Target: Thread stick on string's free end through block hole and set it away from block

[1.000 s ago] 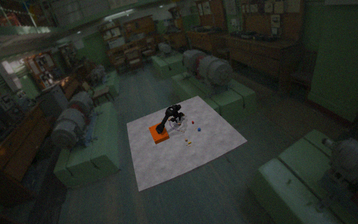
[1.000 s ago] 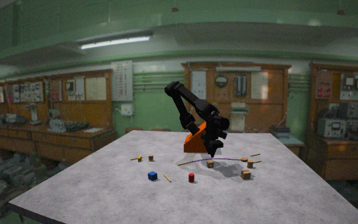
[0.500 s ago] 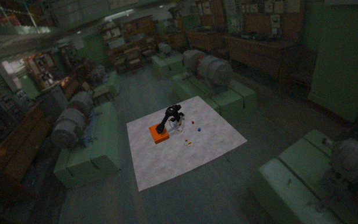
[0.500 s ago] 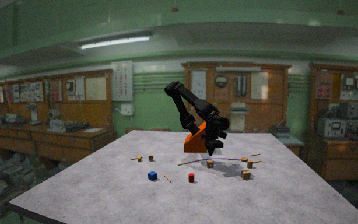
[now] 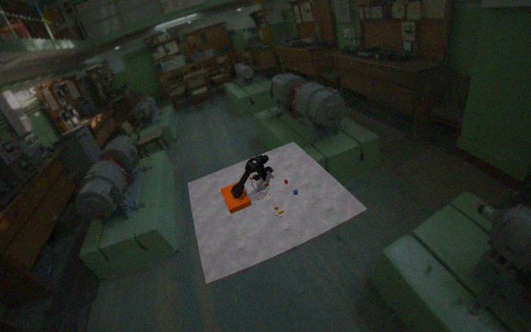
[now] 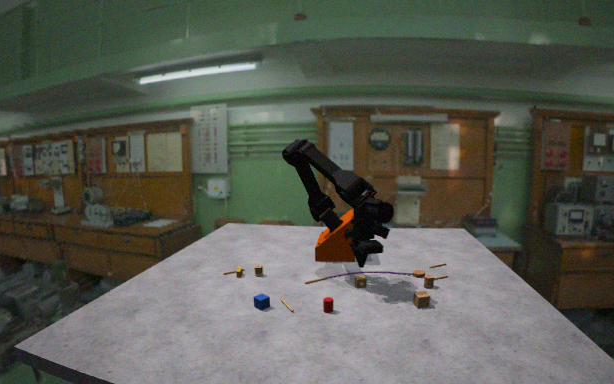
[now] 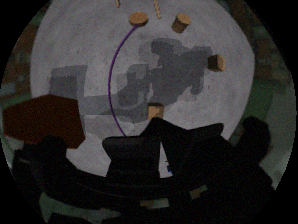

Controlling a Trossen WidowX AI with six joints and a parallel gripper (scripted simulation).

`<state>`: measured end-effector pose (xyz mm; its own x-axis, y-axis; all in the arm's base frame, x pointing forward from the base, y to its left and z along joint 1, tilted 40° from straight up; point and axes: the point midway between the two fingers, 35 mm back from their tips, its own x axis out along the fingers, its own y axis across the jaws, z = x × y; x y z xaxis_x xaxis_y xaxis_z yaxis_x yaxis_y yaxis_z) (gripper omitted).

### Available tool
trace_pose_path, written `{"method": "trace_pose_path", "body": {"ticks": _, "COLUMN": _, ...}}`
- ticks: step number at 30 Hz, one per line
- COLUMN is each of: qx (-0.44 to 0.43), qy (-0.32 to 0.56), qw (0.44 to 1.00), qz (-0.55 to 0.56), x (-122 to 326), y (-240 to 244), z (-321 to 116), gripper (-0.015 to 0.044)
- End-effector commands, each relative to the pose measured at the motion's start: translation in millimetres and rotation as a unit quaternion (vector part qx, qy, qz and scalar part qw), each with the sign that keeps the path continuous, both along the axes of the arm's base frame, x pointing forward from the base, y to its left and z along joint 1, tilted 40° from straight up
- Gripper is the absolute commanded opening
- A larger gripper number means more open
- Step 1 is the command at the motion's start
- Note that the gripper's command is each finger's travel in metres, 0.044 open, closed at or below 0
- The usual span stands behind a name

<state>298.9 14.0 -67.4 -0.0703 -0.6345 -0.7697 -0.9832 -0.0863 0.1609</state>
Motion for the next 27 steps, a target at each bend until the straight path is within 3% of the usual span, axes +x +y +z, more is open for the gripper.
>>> {"method": "trace_pose_path", "body": {"ticks": 1, "qx": 0.000, "qy": 0.000, "qw": 1.000, "qz": 0.000, "x": 0.0, "y": 0.0, "z": 0.0, "gripper": 0.0053}}
{"method": "trace_pose_path", "body": {"ticks": 8, "qx": 0.000, "qy": 0.000, "qw": 1.000, "qz": 0.000, "x": 0.0, "y": 0.0, "z": 0.0, "gripper": 0.0236}}
{"method": "trace_pose_path", "body": {"ticks": 10, "qx": 0.000, "qy": 0.000, "qw": 1.000, "qz": 0.000, "x": 0.0, "y": 0.0, "z": 0.0, "gripper": 0.0241}}
{"method": "trace_pose_path", "body": {"ticks": 19, "qx": 0.000, "qy": 0.000, "qw": 1.000, "qz": 0.000, "x": 0.0, "y": 0.0, "z": 0.0, "gripper": 0.0005}}
{"method": "trace_pose_path", "body": {"ticks": 27, "qx": 0.000, "qy": 0.000, "qw": 1.000, "qz": 0.000, "x": 0.0, "y": 0.0, "z": 0.0, "gripper": 0.0000}}
